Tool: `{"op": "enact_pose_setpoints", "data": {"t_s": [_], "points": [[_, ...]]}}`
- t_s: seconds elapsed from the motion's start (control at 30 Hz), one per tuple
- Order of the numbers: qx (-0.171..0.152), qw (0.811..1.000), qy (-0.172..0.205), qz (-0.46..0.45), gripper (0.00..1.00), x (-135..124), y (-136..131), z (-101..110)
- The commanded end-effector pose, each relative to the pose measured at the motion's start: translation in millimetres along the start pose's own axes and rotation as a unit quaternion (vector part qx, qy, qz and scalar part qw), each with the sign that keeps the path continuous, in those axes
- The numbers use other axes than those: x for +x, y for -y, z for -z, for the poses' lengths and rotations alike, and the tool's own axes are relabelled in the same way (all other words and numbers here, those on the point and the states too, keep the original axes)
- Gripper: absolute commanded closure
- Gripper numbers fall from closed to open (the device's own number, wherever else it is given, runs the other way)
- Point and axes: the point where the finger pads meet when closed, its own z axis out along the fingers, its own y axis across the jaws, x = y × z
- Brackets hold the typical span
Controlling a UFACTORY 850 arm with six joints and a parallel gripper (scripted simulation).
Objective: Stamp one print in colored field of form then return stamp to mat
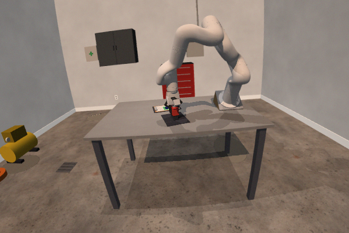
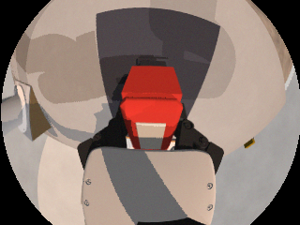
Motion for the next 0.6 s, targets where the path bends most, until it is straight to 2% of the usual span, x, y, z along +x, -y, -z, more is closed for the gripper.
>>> {"op": "enact_pose_setpoints", "data": {"t_s": [0.0,0.23,0.27,0.57], "points": [[-0.001,1.0,0.0,0.0,0.72,-0.2,-0.7,-0.3],[-0.001,1.0,0.0,0.0,0.72,-0.2,-0.7,-0.4],[-0.001,1.0,0.0,0.0,0.12,-0.2,-0.7,-0.4],[-0.001,1.0,0.0,0.0,0.12,-0.2,-0.7,-0.4]]}}
